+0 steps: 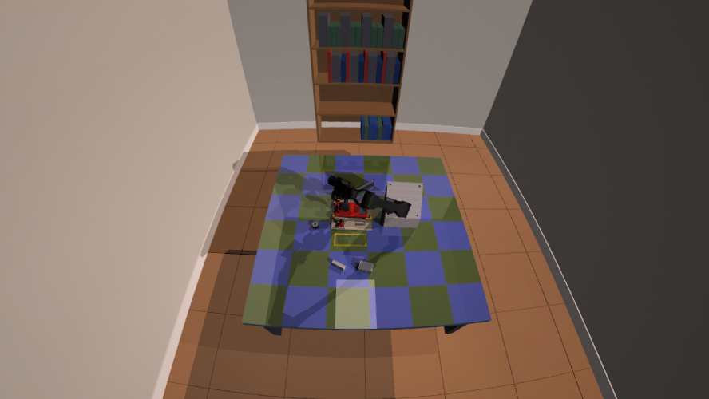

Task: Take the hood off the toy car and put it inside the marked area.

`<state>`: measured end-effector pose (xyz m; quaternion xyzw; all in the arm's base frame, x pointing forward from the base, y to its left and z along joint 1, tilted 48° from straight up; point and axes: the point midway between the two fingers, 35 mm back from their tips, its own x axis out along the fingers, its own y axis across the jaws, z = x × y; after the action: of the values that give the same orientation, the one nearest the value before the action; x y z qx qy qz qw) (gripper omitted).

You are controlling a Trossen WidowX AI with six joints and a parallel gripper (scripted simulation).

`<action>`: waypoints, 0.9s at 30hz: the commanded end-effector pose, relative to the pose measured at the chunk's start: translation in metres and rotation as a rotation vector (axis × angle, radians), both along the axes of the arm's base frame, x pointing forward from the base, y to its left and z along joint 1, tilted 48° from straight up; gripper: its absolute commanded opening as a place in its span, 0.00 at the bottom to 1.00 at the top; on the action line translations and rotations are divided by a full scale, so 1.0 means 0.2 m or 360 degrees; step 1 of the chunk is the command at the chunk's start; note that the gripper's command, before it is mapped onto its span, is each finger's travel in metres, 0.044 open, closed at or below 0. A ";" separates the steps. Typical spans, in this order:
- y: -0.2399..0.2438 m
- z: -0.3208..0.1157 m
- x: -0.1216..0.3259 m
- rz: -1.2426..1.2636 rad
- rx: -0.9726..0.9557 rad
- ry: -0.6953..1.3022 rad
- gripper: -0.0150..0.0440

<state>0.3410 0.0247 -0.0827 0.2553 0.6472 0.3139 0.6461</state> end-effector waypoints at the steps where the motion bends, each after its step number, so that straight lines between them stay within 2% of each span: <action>1: 0.01 -0.01 -0.01 -0.0004 0.0009 0.0010 1.00; 27: 0.06 -0.05 -0.01 -0.0004 0.0010 0.0010 1.00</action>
<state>0.3408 0.0340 -0.0911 0.2558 0.6468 0.3137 0.6464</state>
